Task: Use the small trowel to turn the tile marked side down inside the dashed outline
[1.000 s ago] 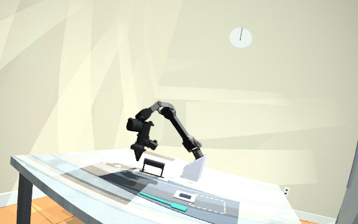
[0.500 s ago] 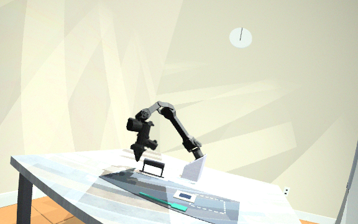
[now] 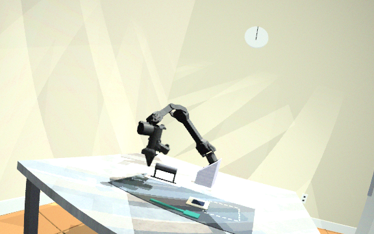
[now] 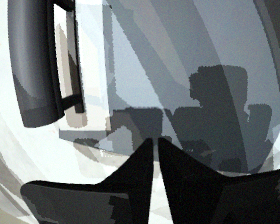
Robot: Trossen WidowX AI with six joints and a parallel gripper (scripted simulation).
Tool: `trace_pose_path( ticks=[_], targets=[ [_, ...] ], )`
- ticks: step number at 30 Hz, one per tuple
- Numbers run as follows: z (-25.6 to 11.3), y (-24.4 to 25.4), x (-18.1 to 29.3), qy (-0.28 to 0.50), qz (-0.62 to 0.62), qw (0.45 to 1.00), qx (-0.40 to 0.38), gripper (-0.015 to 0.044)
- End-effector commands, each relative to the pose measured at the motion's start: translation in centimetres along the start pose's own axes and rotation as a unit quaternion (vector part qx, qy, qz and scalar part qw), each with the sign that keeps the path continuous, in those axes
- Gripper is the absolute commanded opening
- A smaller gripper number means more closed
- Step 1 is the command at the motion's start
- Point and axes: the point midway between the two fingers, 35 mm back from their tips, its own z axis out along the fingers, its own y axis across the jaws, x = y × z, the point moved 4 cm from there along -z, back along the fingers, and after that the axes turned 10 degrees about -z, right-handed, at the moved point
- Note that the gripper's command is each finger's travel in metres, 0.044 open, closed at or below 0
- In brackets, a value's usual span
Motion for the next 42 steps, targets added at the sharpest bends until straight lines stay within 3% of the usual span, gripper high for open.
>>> trace_pose_path(
  ticks=[1,11,17,22,42],
  targets=[
    [0.0,0.0,0.0,0.000,0.000,1.000,0.000,0.0000],
    [0.0,0.0,0.0,0.000,0.000,1.000,0.000,0.0000],
    [0.0,0.0,0.0,0.000,0.003,1.000,0.000,0.0152],
    [-0.2,0.3,-0.4,0.000,0.078,0.997,0.000,0.0270],
    [-1.2,1.9,-2.3,0.000,0.412,0.911,-0.001,0.0270]
  ],
)
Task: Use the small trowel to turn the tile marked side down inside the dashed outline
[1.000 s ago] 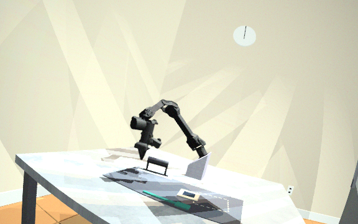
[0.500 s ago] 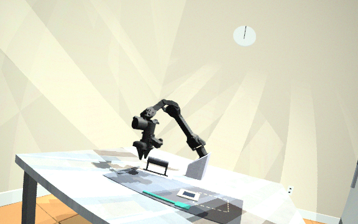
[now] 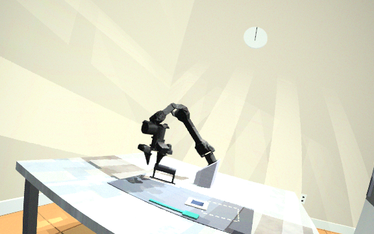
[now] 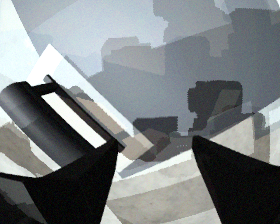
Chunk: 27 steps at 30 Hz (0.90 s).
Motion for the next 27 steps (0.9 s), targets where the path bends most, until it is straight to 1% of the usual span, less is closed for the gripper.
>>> trace_pose_path(
  ticks=[1,7,14,20,27],
  targets=[
    [-0.3,0.6,0.0,0.002,0.071,0.997,0.001,0.0270],
    [-0.5,1.3,-0.1,0.002,0.174,0.985,0.001,0.0270],
    [-0.7,2.2,-0.3,0.002,0.292,0.956,0.001,0.0270],
    [-0.9,3.0,-0.4,0.003,0.390,0.921,0.001,0.0270],
    [-1.1,3.9,-0.5,0.003,0.499,0.867,0.001,0.0270]
  ],
)
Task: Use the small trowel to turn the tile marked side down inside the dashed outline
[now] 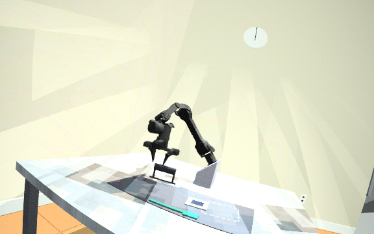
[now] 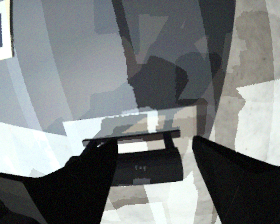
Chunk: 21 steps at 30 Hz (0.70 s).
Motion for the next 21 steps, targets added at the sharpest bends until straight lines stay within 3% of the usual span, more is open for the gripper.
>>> trace_pose_path(
  ticks=[1,21],
  targets=[
    [-0.2,0.4,0.5,0.001,0.071,0.997,0.002,0.0270],
    [-0.6,2.3,2.3,0.001,0.406,0.914,0.003,0.0270]
  ],
)
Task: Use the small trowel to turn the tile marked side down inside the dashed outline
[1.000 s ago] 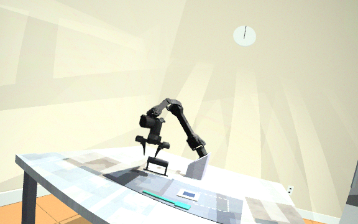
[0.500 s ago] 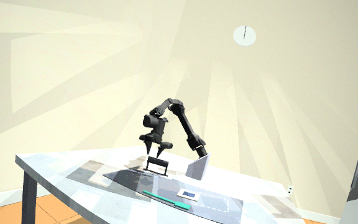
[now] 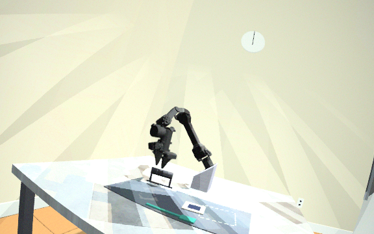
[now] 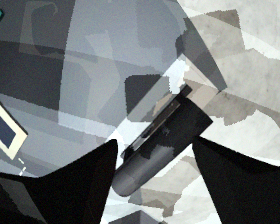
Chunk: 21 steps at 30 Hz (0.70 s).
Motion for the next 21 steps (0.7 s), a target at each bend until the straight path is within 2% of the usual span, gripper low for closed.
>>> trace_pose_path(
  ticks=[1,17,21],
  targets=[
    [-0.1,0.0,0.6,-0.001,0.071,0.997,0.002,0.0270],
    [-0.3,0.2,2.8,-0.002,0.341,0.940,0.003,0.0270],
    [-0.3,0.2,3.0,-0.002,0.366,0.931,0.003,0.0270]
  ],
)
